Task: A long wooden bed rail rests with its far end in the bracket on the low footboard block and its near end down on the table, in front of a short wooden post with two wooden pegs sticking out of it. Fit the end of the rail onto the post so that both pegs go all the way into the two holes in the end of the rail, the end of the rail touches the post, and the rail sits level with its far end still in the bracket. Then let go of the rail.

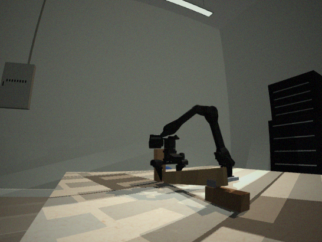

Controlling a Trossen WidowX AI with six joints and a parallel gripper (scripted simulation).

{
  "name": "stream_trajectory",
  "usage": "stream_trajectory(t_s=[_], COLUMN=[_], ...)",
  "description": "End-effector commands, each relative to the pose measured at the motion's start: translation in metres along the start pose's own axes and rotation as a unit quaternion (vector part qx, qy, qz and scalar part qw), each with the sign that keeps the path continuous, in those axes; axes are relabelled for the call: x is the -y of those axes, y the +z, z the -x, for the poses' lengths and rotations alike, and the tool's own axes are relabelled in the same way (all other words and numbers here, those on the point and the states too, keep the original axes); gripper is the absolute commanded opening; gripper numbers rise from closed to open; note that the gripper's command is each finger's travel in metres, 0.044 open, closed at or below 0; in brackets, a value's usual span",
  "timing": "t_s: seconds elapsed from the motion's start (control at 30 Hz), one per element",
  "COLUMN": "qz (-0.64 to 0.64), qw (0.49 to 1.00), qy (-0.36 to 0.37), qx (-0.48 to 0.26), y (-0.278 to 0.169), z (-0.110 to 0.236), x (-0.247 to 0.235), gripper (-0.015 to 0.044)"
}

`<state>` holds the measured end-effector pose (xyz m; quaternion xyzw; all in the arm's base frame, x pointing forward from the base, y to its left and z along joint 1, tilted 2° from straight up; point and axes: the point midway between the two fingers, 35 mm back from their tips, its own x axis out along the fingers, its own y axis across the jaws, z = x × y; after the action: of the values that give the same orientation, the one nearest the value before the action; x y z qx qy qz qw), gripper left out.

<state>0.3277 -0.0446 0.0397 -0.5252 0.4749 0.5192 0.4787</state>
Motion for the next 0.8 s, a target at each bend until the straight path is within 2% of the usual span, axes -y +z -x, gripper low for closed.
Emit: stream_trajectory(t_s=[0.0,0.03,0.5,0.73,0.77], qz=[0.003,0.003,0.003,0.003,0.003], qw=[1.000,1.000,1.000,1.000,1.000], qy=[0.006,0.006,0.006,0.006,0.006], qx=[-0.001,-0.001,-0.001,-0.001,-0.001], y=[0.0000,0.0000,0.0000,0.0000,0.0000], z=[-0.0078,-0.0081,-0.0081,-0.0081,-0.0081], x=[-0.0036,-0.0036,-0.0036,-0.0036,-0.0036], gripper=[0.0440,0.0440,0.0072,0.0026,0.0000])
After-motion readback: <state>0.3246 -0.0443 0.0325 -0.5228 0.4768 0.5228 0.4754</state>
